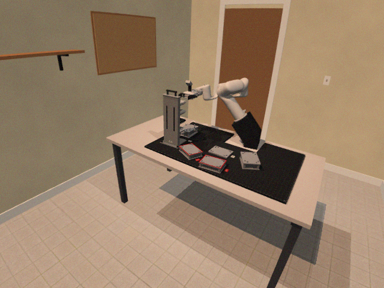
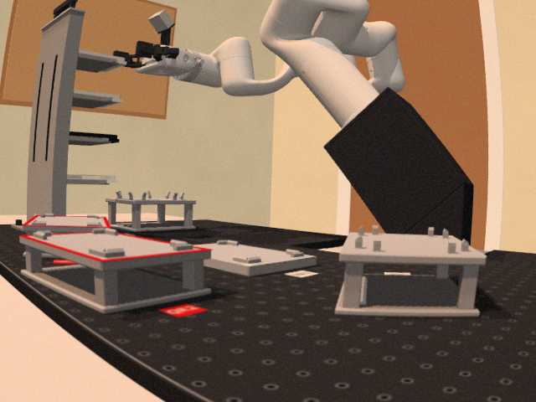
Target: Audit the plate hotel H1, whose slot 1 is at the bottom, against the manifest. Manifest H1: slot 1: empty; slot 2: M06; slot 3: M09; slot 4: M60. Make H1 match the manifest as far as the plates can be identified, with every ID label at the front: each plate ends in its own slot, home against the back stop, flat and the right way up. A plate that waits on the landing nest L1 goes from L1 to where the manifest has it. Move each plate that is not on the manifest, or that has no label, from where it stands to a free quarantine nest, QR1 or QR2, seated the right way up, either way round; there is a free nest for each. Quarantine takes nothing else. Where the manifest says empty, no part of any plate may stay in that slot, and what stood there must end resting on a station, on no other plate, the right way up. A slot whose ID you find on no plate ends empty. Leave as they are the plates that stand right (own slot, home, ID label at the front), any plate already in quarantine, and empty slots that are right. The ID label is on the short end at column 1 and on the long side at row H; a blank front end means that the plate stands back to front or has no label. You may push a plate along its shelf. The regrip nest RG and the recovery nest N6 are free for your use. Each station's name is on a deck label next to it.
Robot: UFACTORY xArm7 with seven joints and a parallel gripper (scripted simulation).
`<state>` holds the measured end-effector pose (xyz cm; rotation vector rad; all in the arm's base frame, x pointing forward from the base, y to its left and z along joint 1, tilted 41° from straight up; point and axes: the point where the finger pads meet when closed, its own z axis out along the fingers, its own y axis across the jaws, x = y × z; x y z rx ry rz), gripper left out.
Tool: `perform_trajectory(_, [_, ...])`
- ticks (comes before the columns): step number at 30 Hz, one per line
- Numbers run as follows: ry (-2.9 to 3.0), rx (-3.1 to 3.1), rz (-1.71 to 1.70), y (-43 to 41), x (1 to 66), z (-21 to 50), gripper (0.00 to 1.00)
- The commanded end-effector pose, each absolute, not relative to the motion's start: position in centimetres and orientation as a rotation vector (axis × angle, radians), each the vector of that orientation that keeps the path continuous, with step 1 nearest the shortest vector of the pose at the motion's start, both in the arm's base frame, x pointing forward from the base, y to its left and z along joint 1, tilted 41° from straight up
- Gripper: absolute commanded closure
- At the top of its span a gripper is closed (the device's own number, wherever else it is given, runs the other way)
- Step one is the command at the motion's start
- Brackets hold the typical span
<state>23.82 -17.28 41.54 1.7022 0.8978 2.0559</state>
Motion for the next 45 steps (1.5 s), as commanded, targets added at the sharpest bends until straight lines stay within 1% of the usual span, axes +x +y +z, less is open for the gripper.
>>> perform_trajectory(1, [0.899, 1.702, 2.054, -17.2, 23.8, 41.6, 0.00])
perform_trajectory(6, [0.899, 1.702, 2.054, -17.2, 23.8, 41.6, 0.00])
perform_trajectory(20, [0.899, 1.702, 2.054, -18.0, 20.9, 41.3, 0.00])
perform_trajectory(45, [0.900, 1.702, 2.054, -21.6, 22.3, 36.9, 0.00])
